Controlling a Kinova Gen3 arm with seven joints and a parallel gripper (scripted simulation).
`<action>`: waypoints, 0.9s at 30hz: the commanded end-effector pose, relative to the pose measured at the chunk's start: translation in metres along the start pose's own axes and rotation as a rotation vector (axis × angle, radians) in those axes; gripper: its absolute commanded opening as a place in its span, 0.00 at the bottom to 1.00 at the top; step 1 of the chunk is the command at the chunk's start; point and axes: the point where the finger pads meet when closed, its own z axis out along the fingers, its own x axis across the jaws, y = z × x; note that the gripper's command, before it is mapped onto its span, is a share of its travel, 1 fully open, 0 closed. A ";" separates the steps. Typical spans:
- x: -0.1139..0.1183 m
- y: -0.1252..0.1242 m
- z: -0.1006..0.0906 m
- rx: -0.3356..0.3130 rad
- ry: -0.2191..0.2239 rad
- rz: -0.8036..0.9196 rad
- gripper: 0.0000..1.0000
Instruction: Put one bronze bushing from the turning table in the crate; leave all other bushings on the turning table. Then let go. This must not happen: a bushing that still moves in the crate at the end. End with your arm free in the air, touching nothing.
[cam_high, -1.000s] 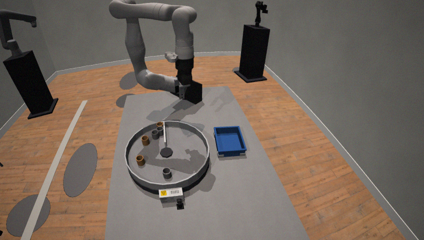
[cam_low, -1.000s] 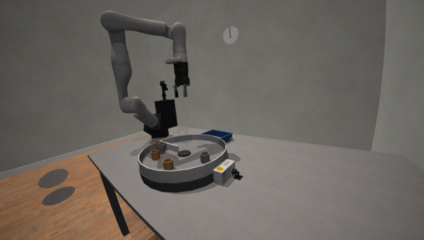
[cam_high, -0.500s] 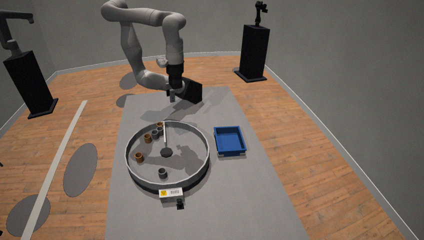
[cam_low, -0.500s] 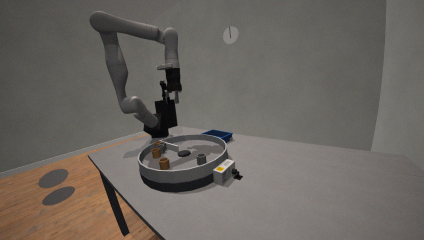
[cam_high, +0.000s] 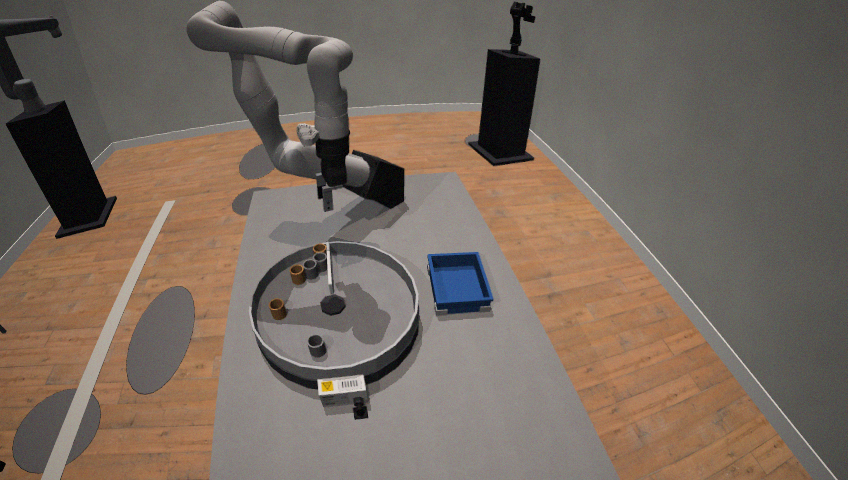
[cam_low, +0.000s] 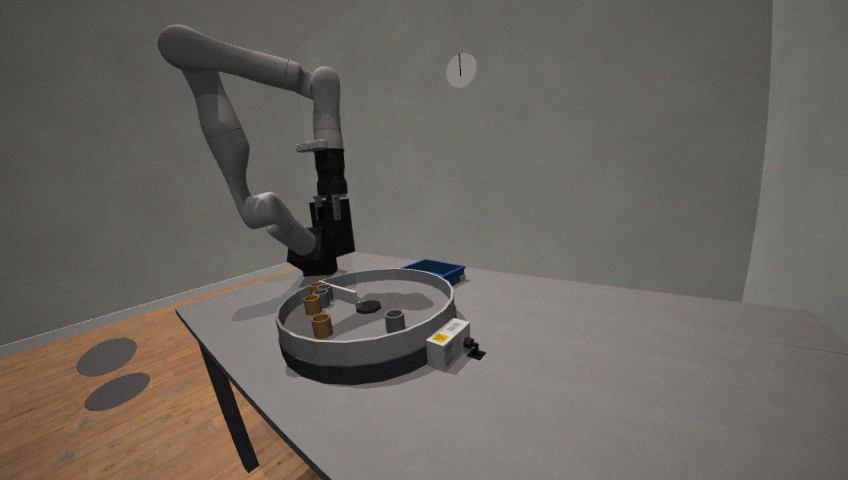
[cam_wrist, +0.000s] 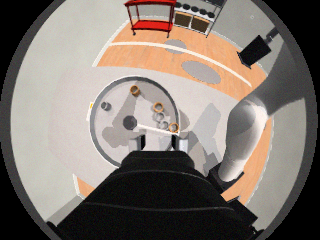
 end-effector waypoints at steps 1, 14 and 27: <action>0.002 0.003 -0.003 -0.017 -0.015 -0.017 1.00; 0.036 -0.028 0.026 -0.015 -0.013 -0.015 1.00; 0.037 -0.029 0.027 -0.013 -0.010 -0.013 1.00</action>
